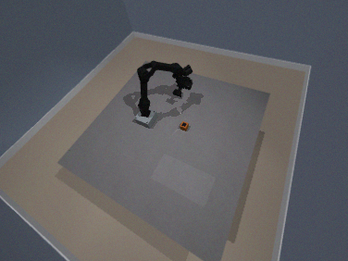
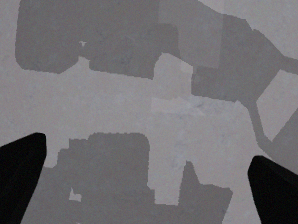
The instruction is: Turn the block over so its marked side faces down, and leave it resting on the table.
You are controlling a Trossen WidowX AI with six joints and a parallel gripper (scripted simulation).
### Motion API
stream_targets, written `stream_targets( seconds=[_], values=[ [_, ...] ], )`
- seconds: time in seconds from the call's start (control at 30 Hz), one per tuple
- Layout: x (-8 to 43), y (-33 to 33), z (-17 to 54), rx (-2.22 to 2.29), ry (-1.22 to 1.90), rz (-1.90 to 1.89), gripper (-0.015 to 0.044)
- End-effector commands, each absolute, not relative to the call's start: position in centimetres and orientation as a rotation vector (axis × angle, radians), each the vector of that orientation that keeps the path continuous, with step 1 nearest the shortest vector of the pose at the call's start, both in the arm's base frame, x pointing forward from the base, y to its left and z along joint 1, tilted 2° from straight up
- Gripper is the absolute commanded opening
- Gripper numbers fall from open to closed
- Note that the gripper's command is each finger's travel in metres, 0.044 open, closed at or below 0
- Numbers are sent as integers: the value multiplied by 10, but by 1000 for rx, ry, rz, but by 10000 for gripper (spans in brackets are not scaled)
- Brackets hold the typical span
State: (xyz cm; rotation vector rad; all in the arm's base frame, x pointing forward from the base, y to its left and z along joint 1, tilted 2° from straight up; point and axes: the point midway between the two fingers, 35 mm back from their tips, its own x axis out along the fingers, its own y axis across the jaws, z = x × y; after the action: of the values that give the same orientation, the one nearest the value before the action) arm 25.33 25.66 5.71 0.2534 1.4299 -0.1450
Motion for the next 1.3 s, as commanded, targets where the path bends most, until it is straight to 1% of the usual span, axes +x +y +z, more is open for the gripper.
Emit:
stream_targets(
  seconds=[0.0, 0.23, 0.43, 0.5, 0.67, 0.8, 1.27],
  values=[
    [284, 216, 62, 225, 1443, -158, 440],
    [333, 108, 72, 168, 1482, -176, 440],
    [340, 8, 81, 138, 1525, -174, 440],
    [338, -13, 83, 134, 1535, -171, 440],
    [335, -17, 83, 134, 1537, -170, 440],
    [336, -18, 51, 134, 1537, -171, 440],
    [335, -19, 29, 134, 1537, -171, 440]
  ],
)
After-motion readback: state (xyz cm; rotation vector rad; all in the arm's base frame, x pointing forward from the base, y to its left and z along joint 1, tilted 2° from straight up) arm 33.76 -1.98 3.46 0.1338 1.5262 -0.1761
